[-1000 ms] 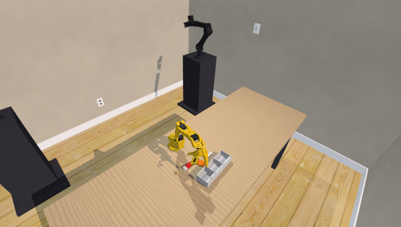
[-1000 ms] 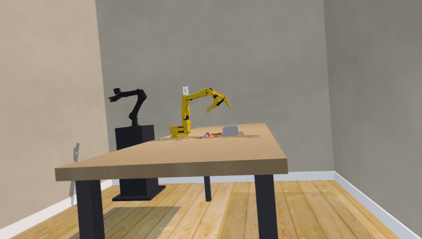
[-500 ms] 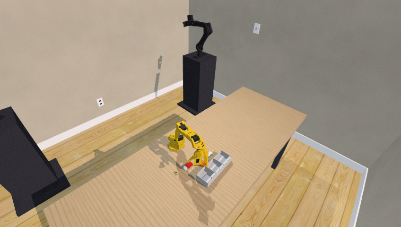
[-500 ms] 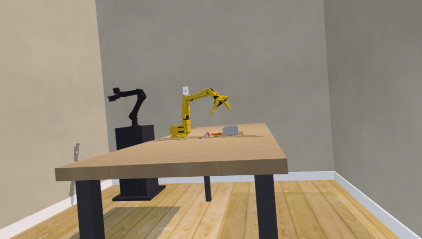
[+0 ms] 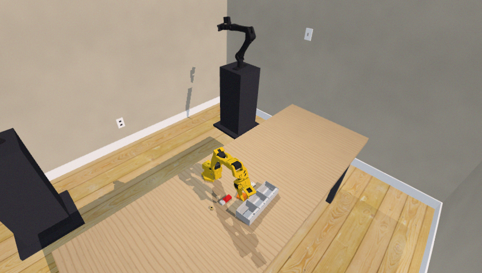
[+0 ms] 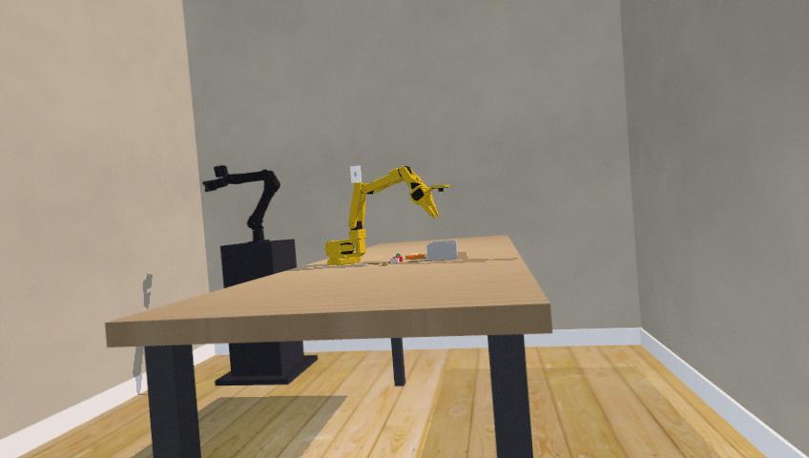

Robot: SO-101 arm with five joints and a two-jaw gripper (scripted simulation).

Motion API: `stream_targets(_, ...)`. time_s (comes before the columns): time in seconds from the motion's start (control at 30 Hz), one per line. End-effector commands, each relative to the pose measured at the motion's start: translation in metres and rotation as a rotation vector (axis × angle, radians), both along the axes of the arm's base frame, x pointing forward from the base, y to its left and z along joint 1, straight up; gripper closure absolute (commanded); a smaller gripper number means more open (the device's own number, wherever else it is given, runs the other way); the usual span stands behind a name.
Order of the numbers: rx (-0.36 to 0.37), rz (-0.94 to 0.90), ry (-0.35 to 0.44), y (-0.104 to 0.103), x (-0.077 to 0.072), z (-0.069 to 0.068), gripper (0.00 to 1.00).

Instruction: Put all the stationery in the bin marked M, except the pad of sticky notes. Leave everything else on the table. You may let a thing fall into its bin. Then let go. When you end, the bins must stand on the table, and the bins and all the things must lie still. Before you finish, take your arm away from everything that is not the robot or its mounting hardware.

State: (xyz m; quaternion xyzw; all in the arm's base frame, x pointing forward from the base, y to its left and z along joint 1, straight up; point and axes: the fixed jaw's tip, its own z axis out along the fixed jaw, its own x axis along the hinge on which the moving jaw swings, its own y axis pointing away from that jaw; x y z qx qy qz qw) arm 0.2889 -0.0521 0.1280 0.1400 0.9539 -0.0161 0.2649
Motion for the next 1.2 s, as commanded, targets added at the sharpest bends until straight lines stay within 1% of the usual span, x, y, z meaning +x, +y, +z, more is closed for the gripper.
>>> stream_targets(0.0, -0.051, 0.104, 0.025, 0.0025, 0.0021, 0.0134, 0.93)
stream_targets(0.8, -0.051, 0.104, 0.025, 0.0025, 0.0021, 0.0134, 0.93)
stream_targets(0.83, -0.063, 0.118, -0.011, 0.0047, 0.0038, 0.0224, 0.93)
stream_targets(1.17, -0.063, 0.118, -0.011, 0.0047, 0.0038, 0.0224, 0.93)
